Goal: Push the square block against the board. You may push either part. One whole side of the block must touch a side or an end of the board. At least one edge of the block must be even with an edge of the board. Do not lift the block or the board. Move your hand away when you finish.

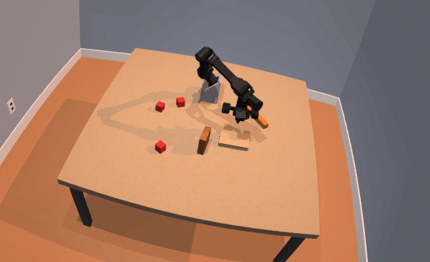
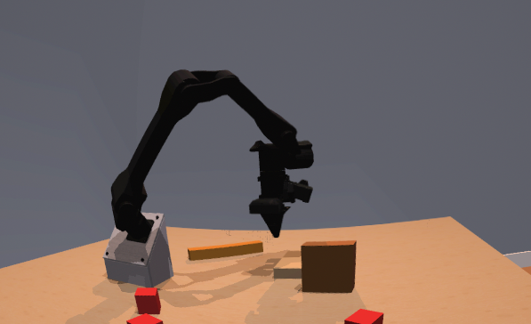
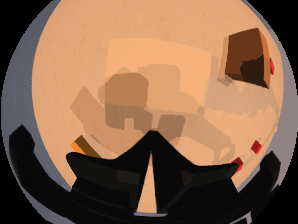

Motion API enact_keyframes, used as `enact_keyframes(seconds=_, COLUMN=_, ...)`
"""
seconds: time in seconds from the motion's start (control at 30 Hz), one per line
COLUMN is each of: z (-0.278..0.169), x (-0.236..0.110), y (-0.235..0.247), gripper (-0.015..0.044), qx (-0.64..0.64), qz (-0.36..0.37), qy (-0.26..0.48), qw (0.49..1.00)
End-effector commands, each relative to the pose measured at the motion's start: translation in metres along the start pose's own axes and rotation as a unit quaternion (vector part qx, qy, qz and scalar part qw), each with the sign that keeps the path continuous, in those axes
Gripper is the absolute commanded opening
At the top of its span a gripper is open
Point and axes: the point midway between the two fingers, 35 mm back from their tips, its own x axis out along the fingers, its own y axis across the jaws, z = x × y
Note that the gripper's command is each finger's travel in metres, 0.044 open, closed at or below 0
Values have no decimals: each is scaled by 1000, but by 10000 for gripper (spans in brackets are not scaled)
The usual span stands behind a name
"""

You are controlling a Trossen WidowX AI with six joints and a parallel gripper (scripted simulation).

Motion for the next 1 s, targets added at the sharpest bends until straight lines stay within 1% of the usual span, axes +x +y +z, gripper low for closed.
enact_keyframes(seconds=0.0, z=0, x=-1, y=0, gripper=0, qx=-3, qz=-1, qy=-1, qw=1000)
enact_keyframes(seconds=0.97, z=-47, x=0, y=0, gripper=0, qx=-4, qz=-1, qy=0, qw=1000)
